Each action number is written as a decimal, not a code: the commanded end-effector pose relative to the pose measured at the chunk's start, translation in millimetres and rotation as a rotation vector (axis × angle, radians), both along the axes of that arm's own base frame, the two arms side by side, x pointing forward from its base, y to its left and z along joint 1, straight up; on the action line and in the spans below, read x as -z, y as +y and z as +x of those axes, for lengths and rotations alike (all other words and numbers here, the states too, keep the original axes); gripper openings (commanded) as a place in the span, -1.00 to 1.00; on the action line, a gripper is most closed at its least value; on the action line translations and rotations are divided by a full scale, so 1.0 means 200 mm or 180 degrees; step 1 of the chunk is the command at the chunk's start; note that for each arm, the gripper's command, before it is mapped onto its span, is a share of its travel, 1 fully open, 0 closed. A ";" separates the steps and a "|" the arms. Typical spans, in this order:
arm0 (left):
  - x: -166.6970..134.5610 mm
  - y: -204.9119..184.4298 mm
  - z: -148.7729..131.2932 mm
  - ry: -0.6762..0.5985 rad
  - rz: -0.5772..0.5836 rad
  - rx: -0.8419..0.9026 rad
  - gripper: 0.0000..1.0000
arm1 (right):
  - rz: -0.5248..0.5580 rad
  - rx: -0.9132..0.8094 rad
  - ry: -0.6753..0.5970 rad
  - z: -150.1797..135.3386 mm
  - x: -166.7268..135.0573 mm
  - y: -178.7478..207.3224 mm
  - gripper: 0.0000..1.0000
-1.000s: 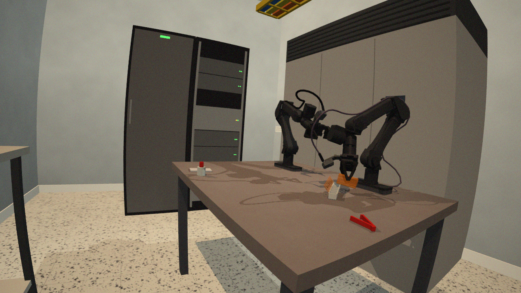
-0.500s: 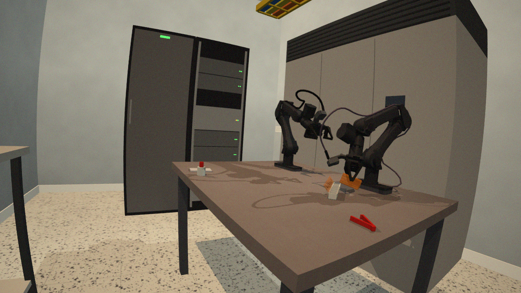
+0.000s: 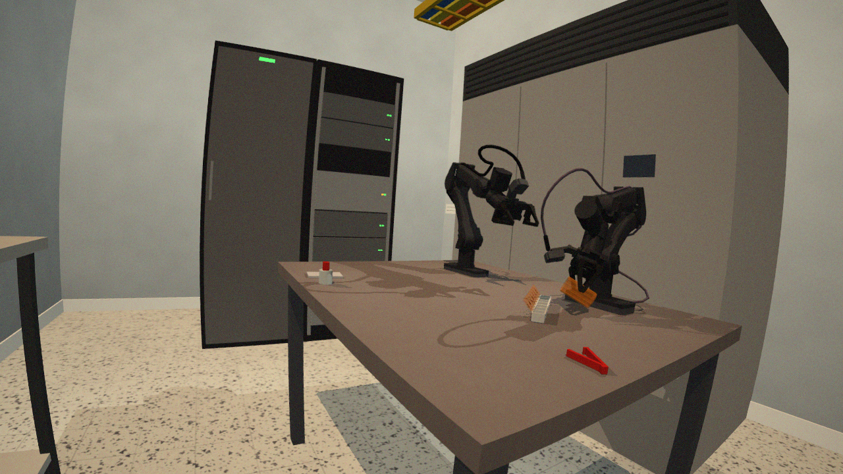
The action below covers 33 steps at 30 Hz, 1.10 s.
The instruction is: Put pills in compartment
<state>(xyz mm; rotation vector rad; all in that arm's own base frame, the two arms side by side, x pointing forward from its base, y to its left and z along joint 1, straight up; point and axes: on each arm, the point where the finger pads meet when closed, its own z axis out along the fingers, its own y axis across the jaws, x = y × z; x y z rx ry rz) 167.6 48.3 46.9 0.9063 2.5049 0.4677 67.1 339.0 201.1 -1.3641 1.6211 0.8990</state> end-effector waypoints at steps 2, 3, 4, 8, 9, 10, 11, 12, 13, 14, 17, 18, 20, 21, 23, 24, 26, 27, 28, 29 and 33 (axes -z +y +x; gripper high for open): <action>-0.03 -0.05 0.01 -0.0189 -0.0247 0.0345 -0.28 | 0.0098 -0.0022 -0.0037 -0.01 -0.05 -0.01 1.00; -0.03 -0.05 0.00 -0.0214 -0.0269 0.0344 -0.28 | 0.0098 -0.0022 -0.0037 -0.01 -0.05 -0.01 1.00; -0.03 -0.06 0.00 -0.0210 -0.0329 0.0433 -0.28 | 0.0098 -0.0022 -0.0037 -0.01 -0.05 -0.01 1.00; -0.03 -0.06 -0.01 -0.0276 -0.0445 0.0489 -0.28 | 0.0098 -0.0022 -0.0037 -0.01 -0.05 -0.01 1.00; -0.03 -0.05 -0.02 -0.0296 -0.0460 0.0459 -0.28 | 0.0098 -0.0022 -0.0037 -0.01 -0.05 -0.01 1.00; -0.03 -0.05 -0.02 -0.0296 -0.0460 0.0459 -0.28 | 0.0098 -0.0022 -0.0037 -0.01 -0.05 -0.01 1.00; -0.03 -0.05 -0.02 -0.0296 -0.0460 0.0459 -0.28 | 0.0098 -0.0022 -0.0037 -0.01 -0.05 -0.01 1.00; -0.03 -0.03 -0.02 -0.0330 -0.0477 0.0371 -0.28 | 0.0098 -0.0022 -0.0037 -0.01 -0.05 -0.01 1.00; -0.03 -0.01 -0.03 -0.0346 -0.0486 0.0316 -0.28 | 0.0098 -0.0022 -0.0037 -0.01 -0.05 -0.01 1.00; -0.03 0.01 -0.03 -0.0360 -0.0489 0.0237 -0.28 | 0.0098 -0.0022 -0.0037 -0.01 -0.05 -0.01 1.00; -0.03 0.04 -0.04 -0.0375 -0.0488 0.0148 -0.28 | 0.0098 -0.0022 -0.0037 -0.01 -0.05 -0.01 1.00; -0.04 0.04 -0.04 -0.0383 -0.0480 0.0149 -0.28 | 0.0098 -0.0022 -0.0037 -0.01 -0.05 -0.01 1.00; -0.04 0.04 -0.04 -0.0392 -0.0471 0.0150 -0.28 | 0.0098 -0.0022 -0.0037 -0.01 -0.05 -0.01 1.00; -0.04 0.04 -0.03 -0.0393 -0.0469 0.0150 -0.28 | 0.0098 -0.0022 -0.0037 -0.01 -0.05 -0.01 1.00; -0.04 0.04 -0.03 -0.0394 -0.0469 0.0150 -0.28 | 0.0098 -0.0022 -0.0037 -0.01 -0.05 -0.01 1.00; -0.04 0.04 -0.03 -0.0394 -0.0469 0.0150 -0.28 | 0.0098 -0.0022 -0.0037 -0.01 -0.05 -0.01 1.00; -0.04 0.04 -0.03 -0.0394 -0.0469 0.0150 -0.28 | 0.0098 -0.0022 -0.0037 -0.01 -0.05 -0.01 1.00; -0.04 0.04 -0.03 -0.0394 -0.0469 0.0150 -0.28 | 0.0098 -0.0022 -0.0037 -0.01 -0.05 -0.01 1.00; -0.04 0.04 -0.03 -0.0394 -0.0469 0.0150 -0.28 | 0.0098 -0.0022 -0.0037 -0.01 -0.05 -0.01 1.00; -0.04 0.04 -0.03 -0.0394 -0.0469 0.0150 -0.28 | 0.0098 -0.0022 -0.0037 -0.01 -0.05 -0.01 1.00; -0.04 0.04 -0.03 -0.0395 -0.0474 0.0143 -0.28 | 0.0098 -0.0022 -0.0037 -0.01 -0.05 -0.01 1.00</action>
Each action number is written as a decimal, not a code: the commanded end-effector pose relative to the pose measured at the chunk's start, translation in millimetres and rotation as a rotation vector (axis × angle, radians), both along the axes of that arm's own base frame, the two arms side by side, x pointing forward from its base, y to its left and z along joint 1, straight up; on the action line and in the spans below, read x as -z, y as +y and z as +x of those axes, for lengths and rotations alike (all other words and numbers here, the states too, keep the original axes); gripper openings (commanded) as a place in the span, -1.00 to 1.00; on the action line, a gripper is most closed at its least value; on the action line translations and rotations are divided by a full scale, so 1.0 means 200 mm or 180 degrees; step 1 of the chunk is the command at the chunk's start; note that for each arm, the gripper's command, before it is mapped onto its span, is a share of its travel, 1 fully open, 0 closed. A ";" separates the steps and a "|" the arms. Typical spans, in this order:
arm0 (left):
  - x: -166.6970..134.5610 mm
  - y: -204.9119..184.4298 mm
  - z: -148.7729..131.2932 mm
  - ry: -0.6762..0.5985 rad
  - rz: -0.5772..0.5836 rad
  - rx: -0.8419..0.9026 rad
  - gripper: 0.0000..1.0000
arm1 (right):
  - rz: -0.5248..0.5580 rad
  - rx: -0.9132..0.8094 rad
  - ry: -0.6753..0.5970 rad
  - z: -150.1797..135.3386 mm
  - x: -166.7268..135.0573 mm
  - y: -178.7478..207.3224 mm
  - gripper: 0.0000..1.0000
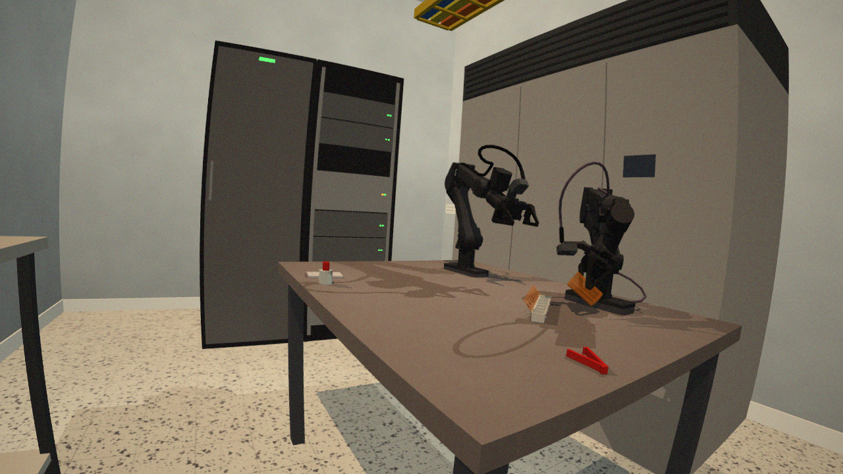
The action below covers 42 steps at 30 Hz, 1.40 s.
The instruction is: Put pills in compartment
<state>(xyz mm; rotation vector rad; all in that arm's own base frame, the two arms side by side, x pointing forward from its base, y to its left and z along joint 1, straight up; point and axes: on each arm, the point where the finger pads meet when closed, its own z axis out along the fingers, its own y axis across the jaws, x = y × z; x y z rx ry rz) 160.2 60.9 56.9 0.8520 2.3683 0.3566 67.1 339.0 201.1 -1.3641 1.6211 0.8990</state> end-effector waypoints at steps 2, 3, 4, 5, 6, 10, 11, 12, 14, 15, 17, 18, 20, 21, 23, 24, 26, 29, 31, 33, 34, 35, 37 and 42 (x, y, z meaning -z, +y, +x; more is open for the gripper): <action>0.01 -0.02 0.00 0.0013 -0.0114 0.0027 -0.28 | 0.0098 -0.0022 -0.0037 -0.01 -0.05 -0.01 1.00; 0.00 0.00 0.02 -0.0041 -0.0094 -0.0009 -0.28 | 0.0098 -0.0022 -0.0037 -0.01 -0.05 -0.01 1.00; -0.03 0.00 0.04 -0.0101 -0.0076 -0.0014 -0.28 | 0.0098 -0.0022 -0.0037 -0.01 -0.05 -0.01 1.00; -0.06 0.01 0.07 -0.0166 -0.0053 -0.0007 -0.28 | 0.0098 -0.0022 -0.0037 -0.01 -0.05 -0.01 1.00; -0.08 0.02 0.09 -0.0229 -0.0055 -0.0017 -0.28 | 0.0098 -0.0022 -0.0037 -0.01 -0.05 -0.01 1.00; -0.24 0.03 0.29 -0.0600 -0.0150 0.0049 -0.28 | 0.0098 -0.0022 -0.0037 -0.01 -0.05 -0.01 1.00; -0.24 0.03 0.29 -0.0600 -0.0150 0.0049 -0.28 | 0.0098 -0.0022 -0.0037 -0.01 -0.05 -0.01 1.00; -0.24 0.03 0.29 -0.0600 -0.0150 0.0049 -0.28 | 0.0098 -0.0022 -0.0037 -0.01 -0.05 -0.01 1.00; -0.33 0.01 0.42 -0.0768 -0.0249 0.0130 -0.28 | 0.0098 -0.0022 -0.0037 -0.01 -0.05 -0.01 1.00; -0.41 0.02 0.49 -0.0930 -0.0266 0.0127 -0.28 | 0.0098 -0.0022 -0.0037 -0.01 -0.05 -0.01 1.00; -0.51 0.00 0.58 -0.1116 -0.0308 0.0186 -0.28 | 0.0098 -0.0022 -0.0037 -0.01 -0.05 -0.01 1.00; -0.56 -0.01 0.62 -0.1195 -0.0326 0.0220 -0.28 | 0.0098 -0.0022 -0.0037 -0.01 -0.05 -0.01 1.00; -0.65 -0.04 0.69 -0.1333 -0.0367 0.0308 -0.28 | 0.0098 -0.0022 -0.0037 -0.01 -0.05 -0.01 1.00; -0.68 -0.06 0.72 -0.1378 -0.0396 0.0364 -0.28 | 0.0098 -0.0022 -0.0037 -0.01 -0.05 -0.01 1.00; -0.72 -0.13 0.78 -0.1434 -0.0480 0.0501 -0.28 | 0.0098 -0.0022 -0.0037 -0.01 -0.05 -0.01 1.00; -0.74 -0.17 0.82 -0.1456 -0.0536 0.0579 -0.28 | 0.0098 -0.0022 -0.0037 -0.01 -0.05 -0.01 1.00; -0.77 -0.27 0.89 -0.1509 -0.0676 0.0750 -0.28 | 0.0098 -0.0022 -0.0037 -0.01 -0.05 -0.01 1.00; -0.79 -0.33 0.93 -0.1537 -0.0755 0.0842 -0.28 | 0.0098 -0.0022 -0.0037 -0.01 -0.05 -0.01 1.00; -0.79 -0.47 1.03 -0.1523 -0.0980 0.1025 -0.28 | 0.0098 -0.0022 -0.0037 -0.01 -0.05 -0.01 1.00; -0.82 -0.62 1.09 -0.1545 -0.1143 0.1221 -0.28 | 0.0098 -0.0022 -0.0037 -0.01 -0.05 -0.01 1.00; -0.83 -0.69 1.12 -0.1548 -0.1229 0.1306 -0.28 | 0.0098 -0.0022 -0.0037 -0.01 -0.05 -0.01 1.00; -0.84 -0.76 1.14 -0.1551 -0.1316 0.1388 -0.28 | 0.0098 -0.0022 -0.0037 -0.01 -0.05 -0.01 1.00; -0.86 -0.91 1.19 -0.1557 -0.1494 0.1550 -0.28 | 0.0098 -0.0022 -0.0037 -0.01 -0.05 -0.01 1.00; -0.86 -1.29 1.26 -0.1501 -0.1956 0.1953 -0.28 | 0.0098 -0.0022 -0.0037 -0.01 -0.05 -0.01 1.00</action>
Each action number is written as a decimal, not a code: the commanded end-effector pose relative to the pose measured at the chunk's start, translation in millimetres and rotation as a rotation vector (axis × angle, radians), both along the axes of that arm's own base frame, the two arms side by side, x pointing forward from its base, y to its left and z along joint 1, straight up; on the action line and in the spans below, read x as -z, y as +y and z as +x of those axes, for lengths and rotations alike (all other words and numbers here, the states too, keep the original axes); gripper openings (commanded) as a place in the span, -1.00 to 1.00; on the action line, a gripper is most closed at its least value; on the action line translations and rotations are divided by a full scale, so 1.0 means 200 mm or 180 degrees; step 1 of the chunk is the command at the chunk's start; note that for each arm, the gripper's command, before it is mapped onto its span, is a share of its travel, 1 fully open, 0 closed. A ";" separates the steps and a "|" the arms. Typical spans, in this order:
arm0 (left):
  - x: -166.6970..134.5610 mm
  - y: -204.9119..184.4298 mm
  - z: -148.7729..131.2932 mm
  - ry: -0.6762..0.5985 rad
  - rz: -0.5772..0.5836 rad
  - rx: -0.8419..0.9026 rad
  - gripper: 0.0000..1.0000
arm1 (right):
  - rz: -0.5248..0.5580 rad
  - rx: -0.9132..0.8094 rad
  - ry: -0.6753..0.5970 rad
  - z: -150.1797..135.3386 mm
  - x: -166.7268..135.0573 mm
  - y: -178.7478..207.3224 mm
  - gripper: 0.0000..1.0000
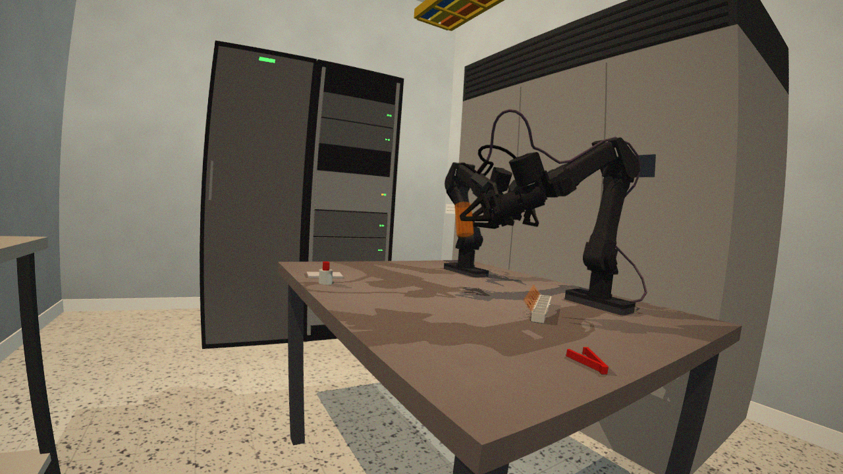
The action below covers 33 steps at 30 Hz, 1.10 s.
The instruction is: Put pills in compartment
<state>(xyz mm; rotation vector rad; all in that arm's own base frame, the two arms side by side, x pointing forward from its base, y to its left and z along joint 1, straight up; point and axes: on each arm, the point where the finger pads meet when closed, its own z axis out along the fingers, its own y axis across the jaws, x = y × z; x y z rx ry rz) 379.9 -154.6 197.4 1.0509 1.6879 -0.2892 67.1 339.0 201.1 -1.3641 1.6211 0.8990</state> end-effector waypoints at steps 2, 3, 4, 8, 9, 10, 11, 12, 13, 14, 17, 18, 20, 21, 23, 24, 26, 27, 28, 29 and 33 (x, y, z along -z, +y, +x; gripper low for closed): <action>-0.17 -0.40 0.17 -0.0290 -0.0590 0.0363 -0.28 | 0.0098 -0.0022 -0.0037 -0.01 -0.05 -0.01 1.00; -0.17 -0.40 0.17 -0.0290 -0.0590 0.0363 -0.28 | 0.0098 -0.0022 -0.0037 -0.01 -0.05 -0.01 1.00; -0.17 -0.40 0.17 -0.0290 -0.0590 0.0363 -0.28 | 0.0098 -0.0022 -0.0037 -0.01 -0.05 -0.01 1.00; -0.08 -0.78 0.14 -0.0096 -0.0886 0.0786 -0.28 | 0.0098 -0.0022 -0.0037 -0.01 -0.05 -0.01 1.00; -0.06 -0.87 0.12 -0.0050 -0.0945 0.0884 -0.28 | 0.0098 -0.0022 -0.0037 -0.01 -0.05 -0.01 1.00; -0.04 -0.97 0.09 -0.0011 -0.1015 0.1000 -0.28 | 0.0098 -0.0022 -0.0037 -0.01 -0.05 -0.01 1.00; -0.02 -1.06 0.06 0.0034 -0.1076 0.1109 -0.28 | 0.0098 -0.0022 -0.0037 -0.01 -0.05 -0.01 1.00; 0.01 -1.14 0.02 0.0088 -0.1123 0.1206 -0.28 | 0.0098 -0.0022 -0.0037 -0.01 -0.05 -0.01 1.00; 0.05 -1.22 -0.01 0.0150 -0.1157 0.1291 -0.28 | 0.0098 -0.0022 -0.0037 -0.01 -0.05 -0.01 1.00; 0.08 -1.30 -0.05 0.0210 -0.1194 0.1386 -0.28 | 0.0098 -0.0022 -0.0037 -0.01 -0.05 -0.01 1.00; 0.27 -1.47 -0.15 0.0454 -0.1198 0.1565 -0.28 | 0.0098 -0.0022 -0.0037 -0.01 -0.05 -0.01 1.00; 0.31 -1.50 -0.17 0.0504 -0.1193 0.1603 -0.28 | 0.0098 -0.0022 -0.0037 -0.01 -0.05 -0.01 1.00; 0.35 -1.53 -0.20 0.0543 -0.1185 0.1638 -0.28 | 0.0098 -0.0022 -0.0037 -0.01 -0.05 -0.01 1.00; 0.35 -1.53 -0.20 0.0543 -0.1185 0.1638 -0.28 | 0.0098 -0.0022 -0.0037 -0.01 -0.05 -0.01 1.00; 0.39 -1.54 -0.20 0.0579 -0.1130 0.1621 -0.28 | 0.0098 -0.0022 -0.0037 -0.01 -0.05 -0.01 1.00; 0.40 -1.54 -0.20 0.0581 -0.1123 0.1621 -0.28 | 0.0098 -0.0022 -0.0037 -0.01 -0.05 -0.01 1.00; 0.37 -1.54 -0.20 0.0555 -0.1137 0.1627 -0.28 | 0.0098 -0.0022 -0.0037 -0.01 -0.05 -0.01 1.00; 0.37 -1.54 -0.20 0.0555 -0.1137 0.1627 -0.28 | 0.0098 -0.0022 -0.0037 -0.01 -0.05 -0.01 1.00; 0.37 -1.54 -0.20 0.0555 -0.1137 0.1627 -0.28 | 0.0098 -0.0022 -0.0037 -0.01 -0.05 -0.01 1.00; 0.37 -1.54 -0.20 0.0555 -0.1137 0.1627 -0.28 | 0.0098 -0.0022 -0.0037 -0.01 -0.05 -0.01 1.00; 0.37 -1.54 -0.20 0.0555 -0.1137 0.1627 -0.28 | 0.0086 0.0001 -0.0028 0.00 -0.05 0.00 1.00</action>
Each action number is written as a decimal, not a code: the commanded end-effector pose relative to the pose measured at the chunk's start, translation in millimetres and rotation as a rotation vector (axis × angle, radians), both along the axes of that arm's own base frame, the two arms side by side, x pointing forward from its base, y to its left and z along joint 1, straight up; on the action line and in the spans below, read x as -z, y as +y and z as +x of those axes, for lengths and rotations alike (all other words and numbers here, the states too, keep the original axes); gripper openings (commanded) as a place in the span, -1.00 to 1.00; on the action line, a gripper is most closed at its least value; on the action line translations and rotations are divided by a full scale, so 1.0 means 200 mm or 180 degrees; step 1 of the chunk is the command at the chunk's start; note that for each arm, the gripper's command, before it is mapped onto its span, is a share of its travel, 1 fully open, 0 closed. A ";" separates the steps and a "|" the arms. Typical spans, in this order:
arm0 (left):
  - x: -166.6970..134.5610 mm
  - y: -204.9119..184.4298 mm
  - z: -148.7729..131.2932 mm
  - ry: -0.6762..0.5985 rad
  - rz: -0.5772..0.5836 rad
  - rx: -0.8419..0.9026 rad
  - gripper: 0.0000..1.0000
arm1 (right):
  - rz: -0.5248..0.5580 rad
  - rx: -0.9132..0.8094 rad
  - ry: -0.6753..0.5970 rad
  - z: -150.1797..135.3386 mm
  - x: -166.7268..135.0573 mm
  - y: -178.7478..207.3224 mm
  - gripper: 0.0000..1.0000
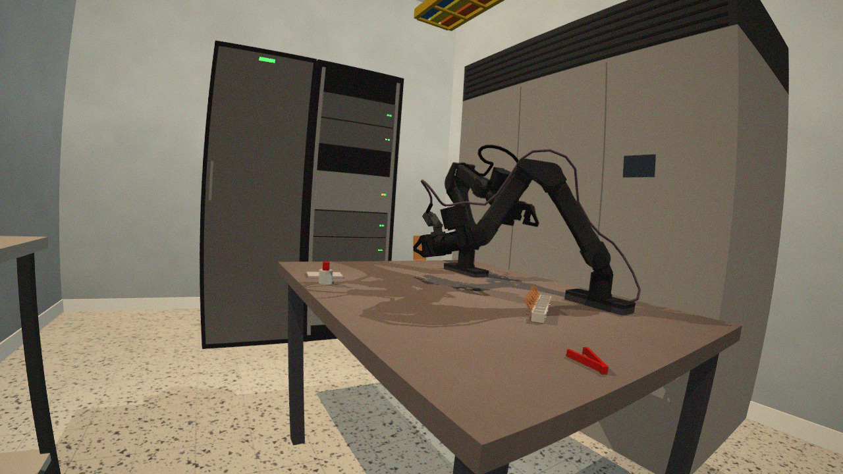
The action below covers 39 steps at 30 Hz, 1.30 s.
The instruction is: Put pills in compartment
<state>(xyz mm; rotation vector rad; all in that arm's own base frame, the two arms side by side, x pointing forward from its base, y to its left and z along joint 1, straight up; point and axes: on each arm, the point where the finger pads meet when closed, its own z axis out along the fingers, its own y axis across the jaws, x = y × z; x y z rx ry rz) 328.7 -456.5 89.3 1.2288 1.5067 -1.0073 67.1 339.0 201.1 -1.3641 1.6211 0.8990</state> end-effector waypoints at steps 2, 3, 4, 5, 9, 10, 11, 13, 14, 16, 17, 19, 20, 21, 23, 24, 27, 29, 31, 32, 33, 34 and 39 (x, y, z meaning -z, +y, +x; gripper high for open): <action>-0.17 -0.03 0.06 -0.0189 -0.0215 -0.0031 -0.28 | 0.0086 0.0001 -0.0028 0.00 -0.05 0.00 1.00; -0.17 -0.03 0.06 -0.0189 -0.0215 -0.0031 -0.28 | 0.0086 0.0001 -0.0028 0.00 -0.05 0.00 1.00; -0.17 -0.03 0.06 -0.0189 -0.0215 -0.0031 -0.28 | 0.0086 0.0001 -0.0028 0.00 -0.05 0.00 1.00; -0.17 -0.03 0.06 -0.0189 -0.0215 -0.0031 -0.28 | 0.0086 0.0001 -0.0028 0.00 -0.05 0.00 1.00; -0.21 -0.02 0.08 -0.0212 -0.0235 -0.0051 -0.28 | 0.0086 0.0001 -0.0028 0.00 -0.05 0.00 1.00; -0.22 -0.02 0.08 -0.0180 -0.0210 -0.0038 -0.28 | 0.0086 0.0001 -0.0028 0.00 -0.05 0.00 1.00; -0.25 -0.03 0.09 -0.0178 -0.0212 -0.0024 -0.28 | 0.0086 0.0001 -0.0028 0.00 -0.05 0.00 1.00; -0.29 -0.03 0.10 -0.0178 -0.0212 -0.0024 -0.28 | 0.0086 0.0001 -0.0028 0.00 -0.05 0.00 1.00; -0.29 -0.03 0.10 -0.0178 -0.0212 -0.0024 -0.28 | 0.0086 0.0001 -0.0028 0.00 -0.05 0.00 1.00; -0.29 -0.03 0.10 -0.0178 -0.0212 -0.0024 -0.28 | 0.0086 0.0001 -0.0028 0.00 -0.05 0.00 1.00; -0.29 -0.04 0.10 -0.0178 -0.0212 -0.0020 -0.28 | 0.0086 0.0001 -0.0028 0.00 -0.05 0.00 1.00; -0.23 -0.04 0.08 -0.0199 -0.0235 -0.0005 -0.28 | 0.0086 0.0001 -0.0028 0.00 -0.05 0.00 1.00; -0.17 -0.04 0.09 -0.0170 -0.0226 -0.0030 -0.28 | 0.0086 0.0001 -0.0028 0.00 -0.05 0.00 1.00; -0.17 -0.04 0.09 -0.0170 -0.0226 -0.0030 -0.28 | 0.0086 0.0001 -0.0028 0.00 -0.05 0.00 1.00; -0.10 -0.04 0.06 -0.0161 -0.0223 -0.0021 -0.28 | 0.0086 0.0001 -0.0028 0.00 -0.05 0.00 1.00; -0.05 -0.04 0.06 -0.0183 -0.0249 -0.0016 -0.28 | 0.0086 0.0001 -0.0028 0.00 -0.05 0.00 1.00; 0.08 -0.04 0.05 -0.0224 -0.0292 -0.0032 -0.28 | 0.0086 0.0001 -0.0028 0.00 -0.05 0.00 1.00; 0.09 -0.04 0.05 -0.0227 -0.0295 -0.0033 -0.28 | 0.0086 0.0001 -0.0028 0.00 -0.05 0.00 1.00; 0.08 -0.05 0.05 -0.0251 -0.0322 -0.0024 -0.28 | 0.0086 0.0001 -0.0028 0.00 -0.05 0.00 1.00; 0.09 -0.05 0.05 -0.0251 -0.0322 -0.0022 -0.28 | 0.0086 0.0001 -0.0028 0.00 -0.05 0.00 1.00; 0.08 -0.05 0.05 -0.0272 -0.0342 -0.0022 -0.28 | 0.0086 0.0001 -0.0028 0.00 -0.05 0.00 1.00; 0.09 -0.05 0.05 -0.0273 -0.0342 -0.0022 -0.28 | 0.0086 0.0001 -0.0028 0.00 -0.05 0.00 1.00; 0.15 -0.04 0.05 -0.0251 -0.0321 -0.0026 -0.28 | 0.0086 0.0001 -0.0028 0.00 -0.05 0.00 1.00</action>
